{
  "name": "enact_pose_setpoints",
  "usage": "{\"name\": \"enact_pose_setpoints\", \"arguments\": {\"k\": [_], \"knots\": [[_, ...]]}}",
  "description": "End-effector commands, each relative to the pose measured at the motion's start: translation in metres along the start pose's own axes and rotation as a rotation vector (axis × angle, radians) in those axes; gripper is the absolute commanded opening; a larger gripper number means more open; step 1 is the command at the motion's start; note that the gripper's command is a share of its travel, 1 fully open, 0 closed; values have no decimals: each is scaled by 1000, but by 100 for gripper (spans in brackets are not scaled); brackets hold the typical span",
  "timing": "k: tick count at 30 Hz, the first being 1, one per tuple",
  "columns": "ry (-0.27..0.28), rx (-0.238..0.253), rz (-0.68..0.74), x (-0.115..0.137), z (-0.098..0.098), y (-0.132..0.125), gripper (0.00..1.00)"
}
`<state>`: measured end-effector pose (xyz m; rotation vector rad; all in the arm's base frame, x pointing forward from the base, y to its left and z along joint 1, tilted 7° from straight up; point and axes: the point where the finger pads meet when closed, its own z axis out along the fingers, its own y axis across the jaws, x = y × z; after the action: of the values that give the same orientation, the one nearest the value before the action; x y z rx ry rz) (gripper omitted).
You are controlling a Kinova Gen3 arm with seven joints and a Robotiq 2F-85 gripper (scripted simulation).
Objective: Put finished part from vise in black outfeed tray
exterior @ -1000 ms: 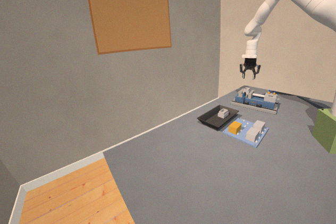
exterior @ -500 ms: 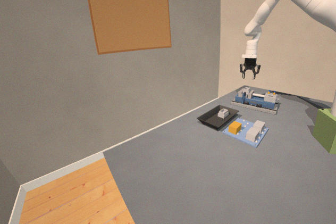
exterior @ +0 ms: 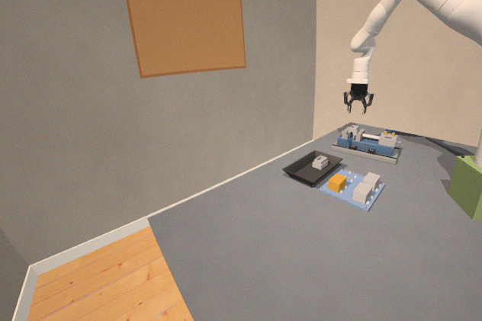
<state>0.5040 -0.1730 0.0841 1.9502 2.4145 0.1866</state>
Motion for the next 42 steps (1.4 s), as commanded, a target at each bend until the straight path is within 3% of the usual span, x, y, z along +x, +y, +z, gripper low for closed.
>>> {"name": "enact_pose_setpoints", "arguments": {"k": [1,42], "knots": [[0,0,0,0,2,0,67],[0,0,0,0,56,0,67]]}}
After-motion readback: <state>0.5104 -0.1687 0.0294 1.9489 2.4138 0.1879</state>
